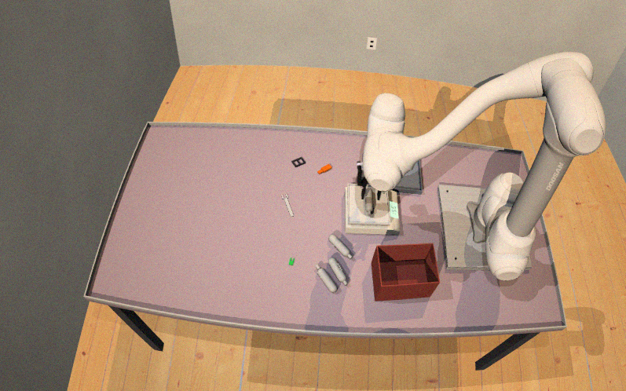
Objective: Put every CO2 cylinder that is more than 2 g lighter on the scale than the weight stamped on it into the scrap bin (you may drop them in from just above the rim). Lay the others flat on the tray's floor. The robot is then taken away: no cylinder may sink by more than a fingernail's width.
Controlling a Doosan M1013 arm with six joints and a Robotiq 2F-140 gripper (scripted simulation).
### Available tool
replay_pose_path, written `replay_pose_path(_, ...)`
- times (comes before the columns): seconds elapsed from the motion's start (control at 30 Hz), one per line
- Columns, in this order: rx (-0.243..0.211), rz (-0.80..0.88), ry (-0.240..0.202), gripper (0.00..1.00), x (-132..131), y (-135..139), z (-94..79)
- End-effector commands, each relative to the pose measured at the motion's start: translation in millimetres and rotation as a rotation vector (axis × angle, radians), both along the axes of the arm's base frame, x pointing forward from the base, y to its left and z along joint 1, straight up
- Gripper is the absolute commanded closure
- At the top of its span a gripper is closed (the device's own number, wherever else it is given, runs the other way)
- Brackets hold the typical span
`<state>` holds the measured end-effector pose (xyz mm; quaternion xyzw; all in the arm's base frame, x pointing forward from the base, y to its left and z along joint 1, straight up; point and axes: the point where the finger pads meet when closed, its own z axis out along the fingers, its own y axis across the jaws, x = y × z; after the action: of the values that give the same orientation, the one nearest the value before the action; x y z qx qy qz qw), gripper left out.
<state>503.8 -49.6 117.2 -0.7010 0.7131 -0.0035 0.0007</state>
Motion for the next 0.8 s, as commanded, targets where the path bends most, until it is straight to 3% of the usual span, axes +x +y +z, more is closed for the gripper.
replay_pose_path(0.0, 0.0, 0.0, -0.001, 0.61, 0.6, -0.2, -11.0)
replay_pose_path(0.23, 0.0, 0.0, -0.001, 0.61, 0.8, -0.4, -31.9)
replay_pose_path(0.77, 0.0, 0.0, -0.001, 0.61, 0.8, -0.5, -39.4)
